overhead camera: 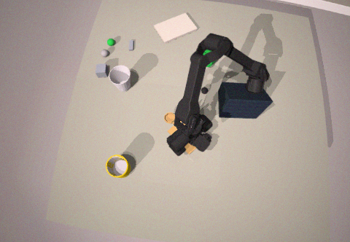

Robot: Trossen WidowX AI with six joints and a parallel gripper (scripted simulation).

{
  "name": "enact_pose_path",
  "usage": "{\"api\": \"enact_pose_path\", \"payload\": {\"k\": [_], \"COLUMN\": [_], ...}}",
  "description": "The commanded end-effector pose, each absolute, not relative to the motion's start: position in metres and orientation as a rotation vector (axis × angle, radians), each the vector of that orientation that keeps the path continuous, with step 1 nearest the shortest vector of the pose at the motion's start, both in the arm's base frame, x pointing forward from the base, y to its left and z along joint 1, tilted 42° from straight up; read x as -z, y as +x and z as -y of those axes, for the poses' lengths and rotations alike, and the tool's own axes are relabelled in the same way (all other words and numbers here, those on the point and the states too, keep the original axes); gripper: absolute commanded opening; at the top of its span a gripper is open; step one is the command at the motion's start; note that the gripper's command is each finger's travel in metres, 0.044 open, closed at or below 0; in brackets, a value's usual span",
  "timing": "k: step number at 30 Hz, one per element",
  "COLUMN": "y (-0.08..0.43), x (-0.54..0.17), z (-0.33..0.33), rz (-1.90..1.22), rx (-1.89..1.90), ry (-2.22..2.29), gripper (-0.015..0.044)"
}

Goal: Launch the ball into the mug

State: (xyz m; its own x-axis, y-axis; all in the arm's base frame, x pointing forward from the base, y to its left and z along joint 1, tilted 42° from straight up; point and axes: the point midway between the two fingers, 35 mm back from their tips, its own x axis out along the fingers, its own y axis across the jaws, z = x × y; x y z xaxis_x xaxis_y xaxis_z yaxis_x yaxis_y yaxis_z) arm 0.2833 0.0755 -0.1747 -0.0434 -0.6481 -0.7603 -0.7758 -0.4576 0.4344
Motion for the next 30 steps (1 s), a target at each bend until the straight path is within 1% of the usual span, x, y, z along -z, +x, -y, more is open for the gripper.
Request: {"api": "enact_pose_path", "payload": {"k": [1, 10, 21, 27, 30], "y": [0.281, 0.280, 0.281, 0.281, 0.283], "x": [0.180, 0.188, 0.186, 0.186, 0.167], "z": [-0.069, -0.062, -0.065, -0.065, -0.082], "rz": [-1.570, -1.571, -1.566, -1.566, -1.565], "rx": [-1.528, -1.528, -1.525, -1.525, -1.527], "ry": [-2.086, -2.087, -2.080, -2.080, -2.078], "gripper": [0.0440, 0.0440, 0.0151, 0.0111, 0.0032]}}
